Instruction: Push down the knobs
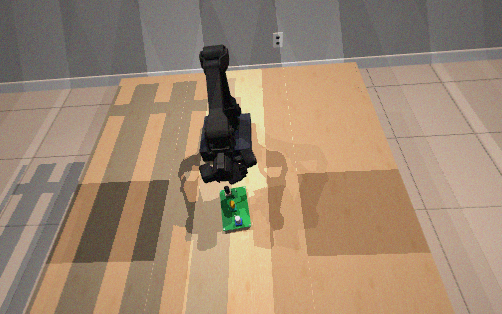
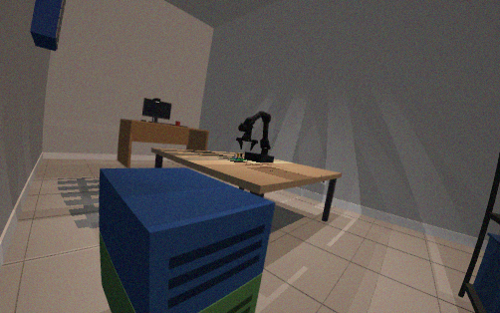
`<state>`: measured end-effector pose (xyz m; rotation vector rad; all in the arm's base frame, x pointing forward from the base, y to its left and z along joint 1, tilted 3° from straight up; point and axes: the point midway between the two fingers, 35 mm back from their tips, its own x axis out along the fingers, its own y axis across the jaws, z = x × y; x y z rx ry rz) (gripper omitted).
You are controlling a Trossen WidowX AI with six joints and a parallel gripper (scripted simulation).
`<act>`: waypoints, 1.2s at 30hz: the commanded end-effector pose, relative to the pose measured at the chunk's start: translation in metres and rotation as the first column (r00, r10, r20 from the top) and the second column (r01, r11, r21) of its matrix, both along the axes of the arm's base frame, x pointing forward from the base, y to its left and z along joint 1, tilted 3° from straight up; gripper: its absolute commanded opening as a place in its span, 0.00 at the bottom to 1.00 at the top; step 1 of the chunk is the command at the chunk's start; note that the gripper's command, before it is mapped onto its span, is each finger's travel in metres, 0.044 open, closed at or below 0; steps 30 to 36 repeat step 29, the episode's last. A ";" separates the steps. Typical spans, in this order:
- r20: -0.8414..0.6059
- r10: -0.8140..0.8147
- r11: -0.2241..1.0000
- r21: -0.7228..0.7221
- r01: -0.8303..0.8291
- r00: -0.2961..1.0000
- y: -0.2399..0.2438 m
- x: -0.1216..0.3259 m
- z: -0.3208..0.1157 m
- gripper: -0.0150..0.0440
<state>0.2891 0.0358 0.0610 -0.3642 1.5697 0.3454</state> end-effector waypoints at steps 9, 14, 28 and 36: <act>0.004 -0.010 1.000 0.002 0.010 1.000 -0.006 -0.058 0.004 1.00; 0.004 -0.010 1.000 0.002 0.010 1.000 -0.006 -0.058 0.004 1.00; 0.004 -0.010 1.000 0.002 0.010 1.000 -0.006 -0.058 0.004 1.00; 0.004 -0.010 1.000 0.002 0.010 1.000 -0.006 -0.058 0.004 1.00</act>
